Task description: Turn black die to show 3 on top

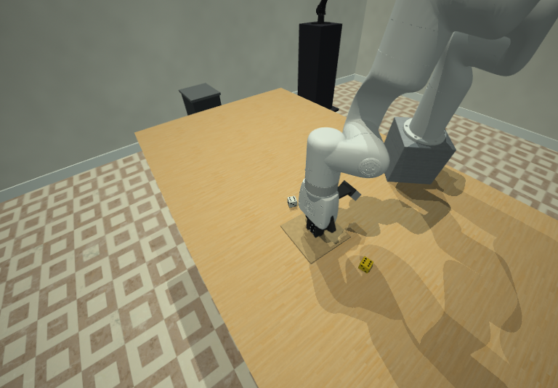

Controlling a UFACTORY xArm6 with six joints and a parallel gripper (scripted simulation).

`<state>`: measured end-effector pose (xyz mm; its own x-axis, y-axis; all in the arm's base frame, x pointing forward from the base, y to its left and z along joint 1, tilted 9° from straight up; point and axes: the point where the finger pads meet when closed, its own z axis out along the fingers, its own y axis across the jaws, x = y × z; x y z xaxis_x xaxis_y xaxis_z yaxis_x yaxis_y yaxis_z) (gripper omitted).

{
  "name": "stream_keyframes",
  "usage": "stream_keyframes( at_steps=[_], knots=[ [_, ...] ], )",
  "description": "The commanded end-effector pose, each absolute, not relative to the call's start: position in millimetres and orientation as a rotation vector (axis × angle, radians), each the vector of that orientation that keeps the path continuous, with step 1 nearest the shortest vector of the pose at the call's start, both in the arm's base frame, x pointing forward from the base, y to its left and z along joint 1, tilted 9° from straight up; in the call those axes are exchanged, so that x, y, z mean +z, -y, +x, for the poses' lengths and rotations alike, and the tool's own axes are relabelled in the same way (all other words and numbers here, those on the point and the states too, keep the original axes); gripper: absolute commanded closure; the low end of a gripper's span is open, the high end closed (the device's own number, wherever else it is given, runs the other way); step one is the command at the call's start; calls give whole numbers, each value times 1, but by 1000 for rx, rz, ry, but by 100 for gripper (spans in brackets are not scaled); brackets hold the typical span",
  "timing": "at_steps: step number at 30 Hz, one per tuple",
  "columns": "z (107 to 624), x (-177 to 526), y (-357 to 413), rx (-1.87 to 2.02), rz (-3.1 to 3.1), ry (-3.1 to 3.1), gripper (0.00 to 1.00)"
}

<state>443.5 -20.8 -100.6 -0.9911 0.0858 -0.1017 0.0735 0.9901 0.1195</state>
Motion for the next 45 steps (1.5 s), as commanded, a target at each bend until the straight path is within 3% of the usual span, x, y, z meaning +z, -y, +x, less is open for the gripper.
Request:
stream_keyframes(
  at_steps=[1, 22, 32, 45],
  knots=[
    [445, -100, 21, 175, 121, -3024, 79],
    [445, -100, 21, 175, 121, -3024, 79],
    [445, -100, 21, 175, 121, -3024, 63],
    [445, -100, 21, 175, 121, -3024, 58]
  ],
)
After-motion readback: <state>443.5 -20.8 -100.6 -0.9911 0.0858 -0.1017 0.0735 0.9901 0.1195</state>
